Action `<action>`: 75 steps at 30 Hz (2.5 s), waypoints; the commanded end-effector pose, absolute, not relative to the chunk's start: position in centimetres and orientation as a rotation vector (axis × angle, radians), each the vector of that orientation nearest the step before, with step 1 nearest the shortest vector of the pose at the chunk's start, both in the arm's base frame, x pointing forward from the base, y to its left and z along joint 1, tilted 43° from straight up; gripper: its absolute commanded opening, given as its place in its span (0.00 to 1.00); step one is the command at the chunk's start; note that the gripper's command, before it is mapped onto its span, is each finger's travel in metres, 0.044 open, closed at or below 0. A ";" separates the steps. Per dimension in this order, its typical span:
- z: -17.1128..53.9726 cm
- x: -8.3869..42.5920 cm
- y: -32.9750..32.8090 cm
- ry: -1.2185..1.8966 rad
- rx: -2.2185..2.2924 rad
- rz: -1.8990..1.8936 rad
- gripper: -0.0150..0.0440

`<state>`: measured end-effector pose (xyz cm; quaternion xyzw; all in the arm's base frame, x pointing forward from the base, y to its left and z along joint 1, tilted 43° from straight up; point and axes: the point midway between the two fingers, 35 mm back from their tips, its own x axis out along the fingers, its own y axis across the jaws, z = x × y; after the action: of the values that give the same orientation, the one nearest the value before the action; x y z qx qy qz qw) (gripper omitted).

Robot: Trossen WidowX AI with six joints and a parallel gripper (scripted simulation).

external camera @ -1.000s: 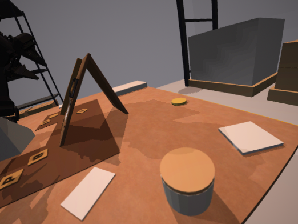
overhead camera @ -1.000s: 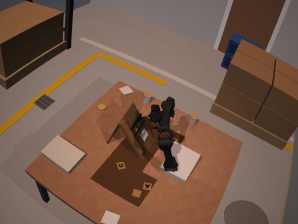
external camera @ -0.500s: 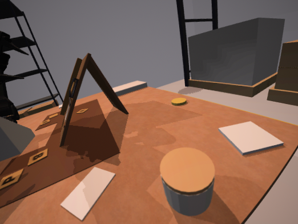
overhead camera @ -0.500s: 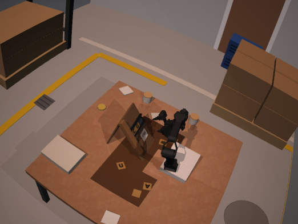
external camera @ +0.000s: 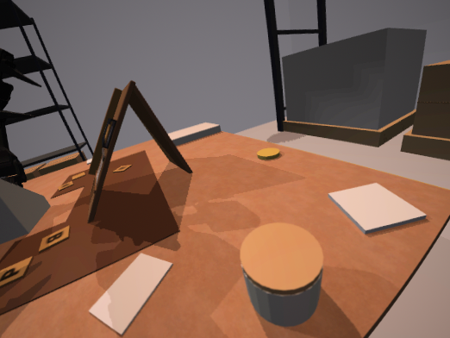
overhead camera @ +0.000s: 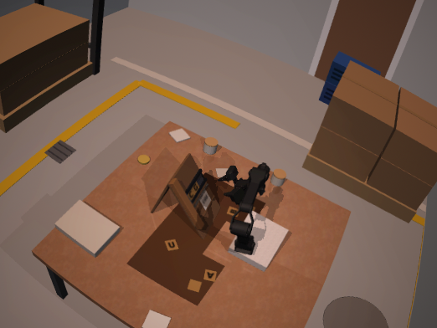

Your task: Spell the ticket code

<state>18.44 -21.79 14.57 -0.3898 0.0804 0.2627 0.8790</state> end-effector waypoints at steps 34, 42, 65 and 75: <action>14.8 22.9 -19.3 0.625 -0.250 0.546 0.83; 15.2 24.2 -19.1 0.737 -0.094 0.446 0.83; 18.1 29.7 -17.2 0.868 0.455 -0.012 0.83; 22.6 32.9 -12.3 0.806 0.617 -0.025 0.83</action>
<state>32.17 -13.48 21.02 0.2779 0.3983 -0.0092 0.8741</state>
